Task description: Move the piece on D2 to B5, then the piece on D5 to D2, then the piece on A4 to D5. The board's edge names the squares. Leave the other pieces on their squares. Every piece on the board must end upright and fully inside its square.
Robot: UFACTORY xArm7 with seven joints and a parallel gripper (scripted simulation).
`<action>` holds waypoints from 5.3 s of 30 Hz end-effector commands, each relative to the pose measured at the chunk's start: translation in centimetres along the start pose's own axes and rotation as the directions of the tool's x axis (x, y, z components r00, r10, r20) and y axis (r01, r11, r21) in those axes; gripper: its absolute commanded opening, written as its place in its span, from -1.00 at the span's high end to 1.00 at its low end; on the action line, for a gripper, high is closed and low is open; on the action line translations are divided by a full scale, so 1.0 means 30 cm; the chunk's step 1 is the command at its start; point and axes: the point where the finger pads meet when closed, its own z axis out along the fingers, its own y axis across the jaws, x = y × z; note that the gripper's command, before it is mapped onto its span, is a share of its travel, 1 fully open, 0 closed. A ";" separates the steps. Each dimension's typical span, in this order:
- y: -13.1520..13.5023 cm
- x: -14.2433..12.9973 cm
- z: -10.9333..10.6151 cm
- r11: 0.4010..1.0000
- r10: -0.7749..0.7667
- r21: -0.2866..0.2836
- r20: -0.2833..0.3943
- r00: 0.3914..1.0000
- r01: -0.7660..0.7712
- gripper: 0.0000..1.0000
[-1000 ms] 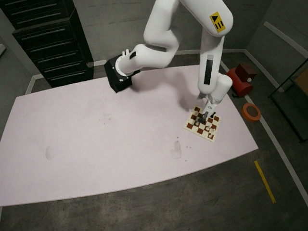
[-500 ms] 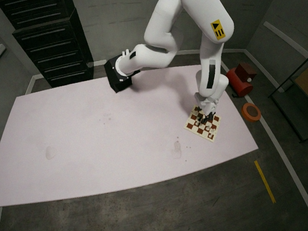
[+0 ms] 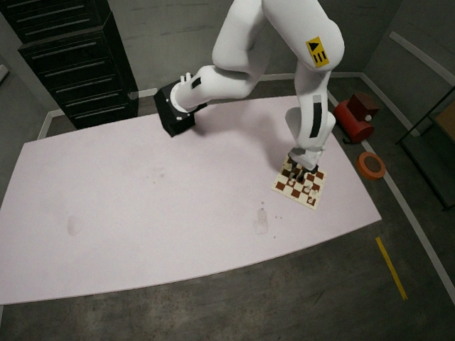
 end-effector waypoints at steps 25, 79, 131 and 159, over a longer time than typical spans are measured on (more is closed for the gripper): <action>-0.006 -0.002 -0.001 0.959 -0.278 -0.033 0.071 0.958 0.280 0.23; 0.002 -0.010 0.168 0.959 -0.278 -0.033 0.071 0.958 0.281 0.23; -0.001 -0.012 0.168 0.959 -0.278 -0.033 0.071 0.958 0.281 0.23; -0.001 -0.012 0.168 0.959 -0.278 -0.033 0.071 0.958 0.281 0.23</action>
